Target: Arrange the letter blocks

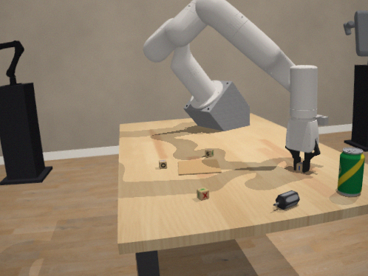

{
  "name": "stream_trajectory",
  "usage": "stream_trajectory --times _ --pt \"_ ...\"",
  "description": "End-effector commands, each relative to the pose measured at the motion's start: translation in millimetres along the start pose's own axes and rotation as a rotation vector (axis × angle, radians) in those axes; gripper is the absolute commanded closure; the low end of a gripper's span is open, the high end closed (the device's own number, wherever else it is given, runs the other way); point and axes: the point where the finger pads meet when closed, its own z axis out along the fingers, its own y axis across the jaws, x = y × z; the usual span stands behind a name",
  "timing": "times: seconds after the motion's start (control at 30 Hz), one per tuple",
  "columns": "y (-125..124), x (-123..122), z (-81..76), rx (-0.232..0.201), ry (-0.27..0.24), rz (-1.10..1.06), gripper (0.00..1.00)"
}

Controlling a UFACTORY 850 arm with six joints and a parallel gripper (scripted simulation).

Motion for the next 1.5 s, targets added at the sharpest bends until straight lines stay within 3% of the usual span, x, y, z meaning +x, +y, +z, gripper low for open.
stream_trajectory --times 0.0,1.07,1.17,1.3,1.37,1.47 --pt "0.9 -0.3 -1.1 -0.002 0.000 0.001 0.77" --pt "0.9 -0.3 -2.5 -0.002 0.000 0.001 0.77" --pt "0.9 -0.3 -10.4 -0.002 0.000 0.001 0.77" --pt "0.9 -0.3 -33.3 -0.002 0.000 0.001 0.77" --pt "0.9 -0.3 -33.3 -0.002 0.000 0.001 0.77" --pt "0.8 -0.3 -56.1 -0.002 0.000 0.001 0.77"
